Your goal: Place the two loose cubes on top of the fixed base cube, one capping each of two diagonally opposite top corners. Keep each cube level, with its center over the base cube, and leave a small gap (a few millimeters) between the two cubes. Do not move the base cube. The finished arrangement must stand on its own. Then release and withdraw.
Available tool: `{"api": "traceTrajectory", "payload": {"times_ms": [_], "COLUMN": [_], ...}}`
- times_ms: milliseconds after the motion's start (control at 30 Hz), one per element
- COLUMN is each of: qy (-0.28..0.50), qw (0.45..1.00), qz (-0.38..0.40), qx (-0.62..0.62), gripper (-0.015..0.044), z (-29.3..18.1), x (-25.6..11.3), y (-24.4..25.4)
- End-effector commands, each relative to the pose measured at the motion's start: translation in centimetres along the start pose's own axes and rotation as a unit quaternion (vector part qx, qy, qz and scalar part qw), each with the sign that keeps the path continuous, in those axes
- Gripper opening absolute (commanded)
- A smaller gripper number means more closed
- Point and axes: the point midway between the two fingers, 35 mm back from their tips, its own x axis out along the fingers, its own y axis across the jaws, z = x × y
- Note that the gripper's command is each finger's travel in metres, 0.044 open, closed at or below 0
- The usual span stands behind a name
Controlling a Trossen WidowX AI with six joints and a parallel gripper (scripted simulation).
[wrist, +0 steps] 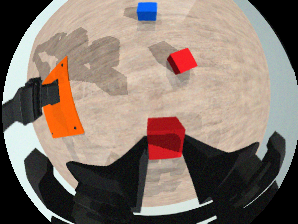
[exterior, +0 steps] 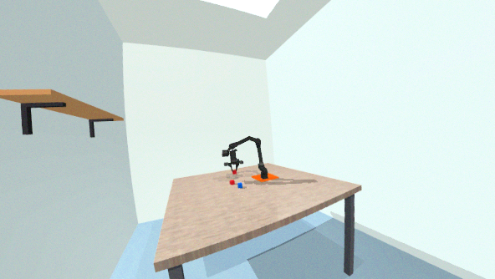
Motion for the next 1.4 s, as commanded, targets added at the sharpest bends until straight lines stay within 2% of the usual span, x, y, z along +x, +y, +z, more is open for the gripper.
{"api": "traceTrajectory", "payload": {"times_ms": [0,267,1367], "qy": [0.002,0.002,-0.003], "qw": [1.0,1.0,0.977], "qz": [-0.002,-0.002,-0.002], "qx": [-0.001,-0.001,0.215], "gripper": [0.0105,0.0105,0.0105], "z": [0.0,0.1,9.9], "x": [-1.6,-3.7,-1.7], "y": [0.1,0.4,-0.5]}}
